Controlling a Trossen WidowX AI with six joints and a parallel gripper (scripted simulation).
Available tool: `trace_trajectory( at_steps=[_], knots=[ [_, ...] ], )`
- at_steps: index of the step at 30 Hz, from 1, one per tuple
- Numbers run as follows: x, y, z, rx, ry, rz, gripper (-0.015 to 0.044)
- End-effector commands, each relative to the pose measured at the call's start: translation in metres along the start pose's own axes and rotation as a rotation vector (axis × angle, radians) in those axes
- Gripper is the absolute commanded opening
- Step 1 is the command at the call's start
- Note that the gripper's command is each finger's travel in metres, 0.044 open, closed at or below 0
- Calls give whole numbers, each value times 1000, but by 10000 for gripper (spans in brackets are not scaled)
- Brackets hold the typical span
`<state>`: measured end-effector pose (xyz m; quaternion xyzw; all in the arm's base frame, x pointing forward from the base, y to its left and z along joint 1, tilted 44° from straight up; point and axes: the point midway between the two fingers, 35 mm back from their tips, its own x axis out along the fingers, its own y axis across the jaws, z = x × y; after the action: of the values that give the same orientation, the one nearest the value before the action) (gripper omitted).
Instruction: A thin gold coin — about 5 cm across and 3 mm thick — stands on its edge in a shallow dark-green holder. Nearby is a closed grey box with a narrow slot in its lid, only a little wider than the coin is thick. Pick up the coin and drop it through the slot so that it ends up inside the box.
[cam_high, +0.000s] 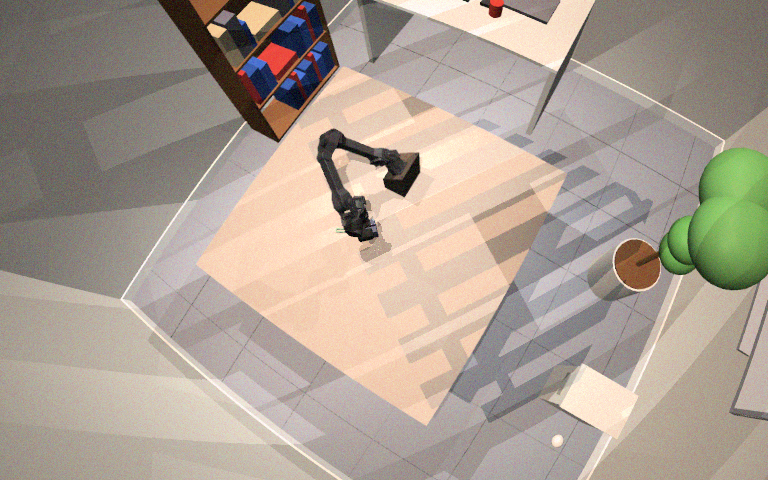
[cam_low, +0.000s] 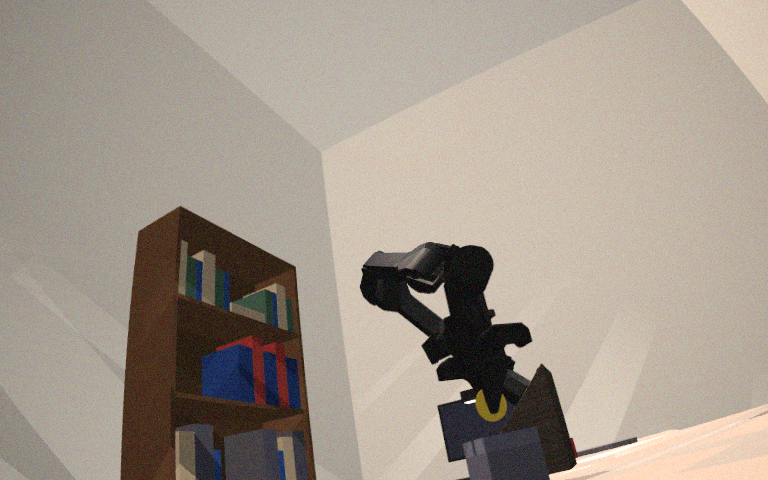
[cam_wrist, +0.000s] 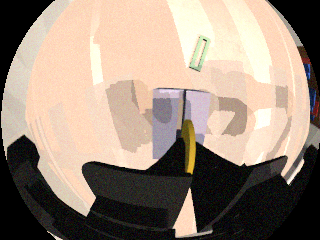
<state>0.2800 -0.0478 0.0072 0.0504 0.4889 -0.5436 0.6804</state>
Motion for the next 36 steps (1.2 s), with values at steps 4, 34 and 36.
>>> trace_trajectory(
  at_steps=[4,34,36],
  knots=[
    [0,0,0,0,0,0,0],
    [13,0,0,-4,-1,0,0],
    [14,0,0,-4,-1,0,0]
  ],
)
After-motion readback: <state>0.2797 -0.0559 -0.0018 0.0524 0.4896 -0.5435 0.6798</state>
